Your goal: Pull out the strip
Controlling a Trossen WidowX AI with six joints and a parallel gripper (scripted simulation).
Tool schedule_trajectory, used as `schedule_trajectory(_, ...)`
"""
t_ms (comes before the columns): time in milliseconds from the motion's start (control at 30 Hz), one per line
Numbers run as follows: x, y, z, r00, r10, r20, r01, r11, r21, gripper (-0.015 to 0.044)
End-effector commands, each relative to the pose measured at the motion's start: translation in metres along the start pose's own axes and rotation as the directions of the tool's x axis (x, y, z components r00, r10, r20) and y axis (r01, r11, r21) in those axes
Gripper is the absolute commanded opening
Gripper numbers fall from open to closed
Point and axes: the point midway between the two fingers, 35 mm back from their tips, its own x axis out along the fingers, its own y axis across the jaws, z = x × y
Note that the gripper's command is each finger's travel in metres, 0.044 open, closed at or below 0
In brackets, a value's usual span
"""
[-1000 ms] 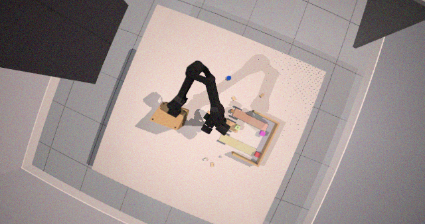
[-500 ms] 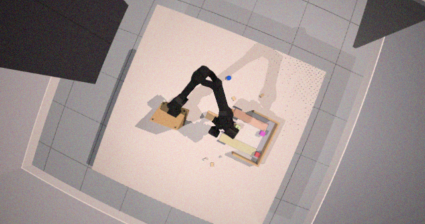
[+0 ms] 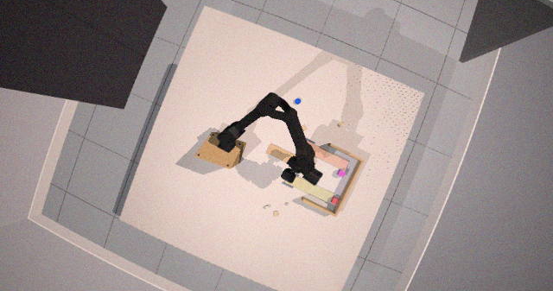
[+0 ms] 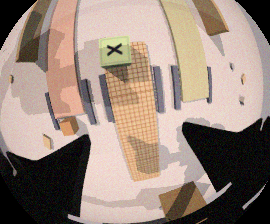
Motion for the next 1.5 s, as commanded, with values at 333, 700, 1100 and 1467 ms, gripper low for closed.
schedule_trajectory(333,-0.007,0.008,0.047,1.0,0.002,0.003,-0.002,1.0,0.0,0.044)
schedule_trajectory(700,-0.012,0.013,0.078,1.0,0.002,0.004,-0.002,1.0,-0.001,0.044)
schedule_trajectory(1100,0.005,0.013,0.079,1.0,0.001,0.004,-0.001,1.0,-0.001,0.025)
schedule_trajectory(1467,0.023,0.014,0.079,1.0,0.002,0.004,-0.002,1.0,-0.001,0.025)
